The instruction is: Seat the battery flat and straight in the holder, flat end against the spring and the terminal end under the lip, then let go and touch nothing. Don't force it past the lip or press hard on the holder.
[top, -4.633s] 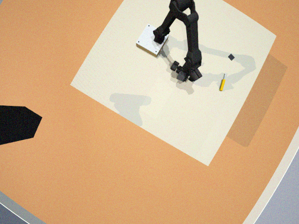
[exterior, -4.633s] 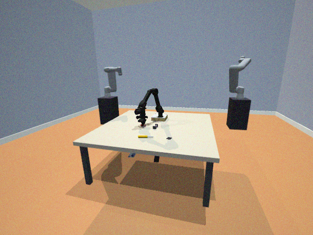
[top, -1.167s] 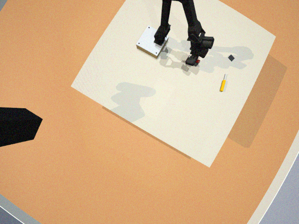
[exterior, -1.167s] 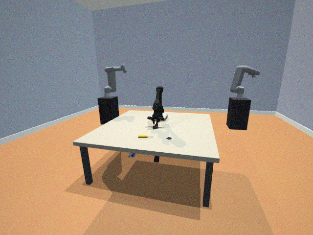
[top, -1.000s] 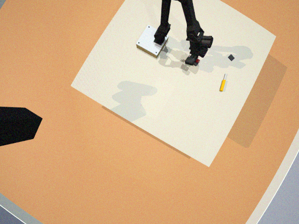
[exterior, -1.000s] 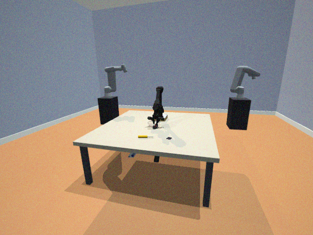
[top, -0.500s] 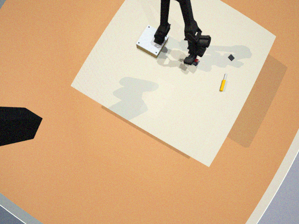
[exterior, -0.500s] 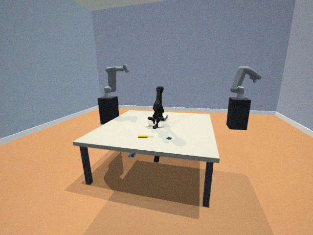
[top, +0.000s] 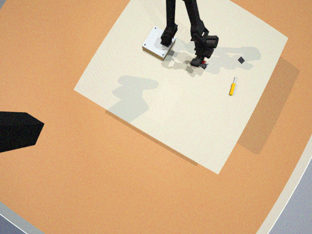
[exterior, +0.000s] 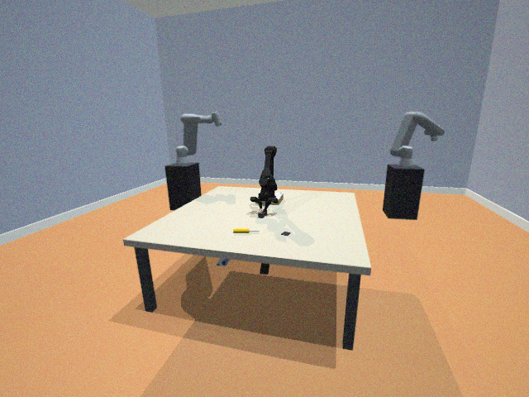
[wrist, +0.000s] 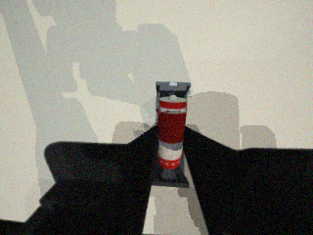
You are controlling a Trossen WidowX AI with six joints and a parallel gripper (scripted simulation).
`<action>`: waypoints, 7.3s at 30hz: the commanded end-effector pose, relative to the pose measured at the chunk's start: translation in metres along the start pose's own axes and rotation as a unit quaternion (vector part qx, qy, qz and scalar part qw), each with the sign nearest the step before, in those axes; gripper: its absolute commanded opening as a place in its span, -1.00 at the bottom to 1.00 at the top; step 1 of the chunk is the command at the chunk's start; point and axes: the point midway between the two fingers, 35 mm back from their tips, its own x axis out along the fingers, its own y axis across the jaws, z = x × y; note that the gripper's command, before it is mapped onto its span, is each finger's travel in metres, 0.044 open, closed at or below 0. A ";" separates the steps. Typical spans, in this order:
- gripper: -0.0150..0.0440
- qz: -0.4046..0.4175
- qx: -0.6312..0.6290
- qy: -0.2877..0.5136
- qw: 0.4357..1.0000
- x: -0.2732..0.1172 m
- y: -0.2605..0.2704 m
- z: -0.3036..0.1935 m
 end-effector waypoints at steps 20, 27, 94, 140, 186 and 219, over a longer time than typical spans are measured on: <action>-0.24 -0.001 0.002 0.015 1.000 -0.002 -0.001 -0.009; -0.24 -0.001 0.002 0.015 1.000 -0.002 -0.001 -0.009; -0.24 -0.002 0.002 0.022 1.000 -0.002 -0.001 -0.010; -0.24 -0.004 0.003 0.117 0.993 0.006 -0.001 -0.004; -0.24 -0.007 0.007 0.245 0.969 0.013 -0.001 0.001; -0.24 -0.012 0.007 0.287 0.958 0.014 -0.001 0.002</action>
